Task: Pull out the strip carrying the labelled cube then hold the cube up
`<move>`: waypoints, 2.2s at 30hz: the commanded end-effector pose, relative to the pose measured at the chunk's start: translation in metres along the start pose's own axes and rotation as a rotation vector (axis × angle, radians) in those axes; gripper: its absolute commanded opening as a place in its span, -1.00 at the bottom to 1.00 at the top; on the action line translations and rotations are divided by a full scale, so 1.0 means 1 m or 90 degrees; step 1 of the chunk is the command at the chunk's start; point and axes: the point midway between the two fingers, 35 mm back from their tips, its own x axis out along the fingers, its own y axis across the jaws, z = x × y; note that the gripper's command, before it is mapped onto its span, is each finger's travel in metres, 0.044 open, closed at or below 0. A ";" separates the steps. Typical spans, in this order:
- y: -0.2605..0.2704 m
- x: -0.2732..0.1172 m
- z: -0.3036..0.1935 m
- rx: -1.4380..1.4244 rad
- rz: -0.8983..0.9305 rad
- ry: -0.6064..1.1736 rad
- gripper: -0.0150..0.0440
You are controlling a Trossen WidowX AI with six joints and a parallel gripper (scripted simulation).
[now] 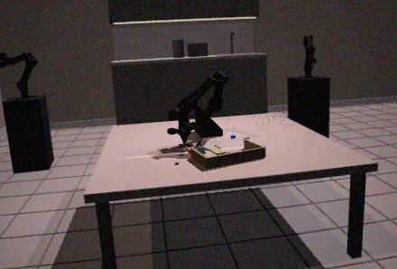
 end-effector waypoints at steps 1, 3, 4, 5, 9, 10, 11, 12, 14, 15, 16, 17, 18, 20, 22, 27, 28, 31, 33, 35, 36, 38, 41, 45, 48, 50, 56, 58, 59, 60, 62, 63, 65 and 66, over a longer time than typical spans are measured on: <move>0.004 0.005 -0.006 0.002 0.007 0.013 -0.49; 0.000 -0.002 0.000 0.000 0.000 0.001 -0.49; -0.001 -0.009 0.001 0.001 0.001 0.003 -0.49; -0.001 -0.021 0.001 0.001 0.002 0.007 -0.49; -0.001 -0.043 0.001 0.002 0.005 0.014 -0.49; -0.001 -0.043 0.001 0.002 0.005 0.014 -0.49; -0.001 -0.043 0.001 0.002 0.005 0.014 -0.49; -0.001 -0.043 0.001 0.002 0.005 0.014 -0.49; -0.001 -0.041 0.011 0.019 0.005 0.014 -0.31; 0.000 -0.042 0.018 0.027 0.005 0.014 -0.22; 0.000 -0.042 0.022 0.033 0.005 0.013 -0.14; 0.000 -0.043 0.026 0.034 0.005 0.013 -0.05; 0.000 -0.043 0.028 0.035 0.005 0.013 0.04; 0.002 -0.043 0.035 0.035 0.006 0.013 0.22; 0.003 -0.043 0.043 0.035 0.006 0.013 0.40; 0.005 -0.044 0.062 0.034 0.006 0.013 0.84; 0.005 -0.045 0.065 0.034 0.006 0.012 0.93; 0.006 -0.046 0.075 0.034 0.006 0.012 1.00; 0.007 -0.046 0.082 0.034 0.006 0.012 1.00; 0.008 -0.047 0.089 0.034 0.007 0.012 1.00; 0.008 -0.048 0.093 0.034 0.007 0.012 1.00; 0.009 -0.048 0.100 0.034 0.007 0.012 1.00; 0.010 -0.050 0.111 0.033 0.007 0.012 1.00; 0.012 -0.052 0.125 0.033 0.007 0.011 1.00; 0.013 -0.053 0.136 0.033 0.007 0.011 1.00; 0.013 -0.054 0.144 0.033 0.007 0.011 1.00; 0.015 -0.056 0.166 0.032 0.007 0.010 1.00; 0.016 -0.057 0.173 0.032 0.007 0.010 1.00; 0.016 -0.058 0.177 0.032 0.008 0.010 1.00; 0.016 -0.058 0.181 0.032 0.008 0.010 1.00; 0.017 -0.059 0.188 0.032 0.008 0.010 1.00; 0.017 -0.059 0.192 0.032 0.008 0.010 1.00; 0.017 -0.059 0.199 0.032 0.008 0.010 1.00; 0.018 -0.060 0.202 0.032 0.008 0.010 1.00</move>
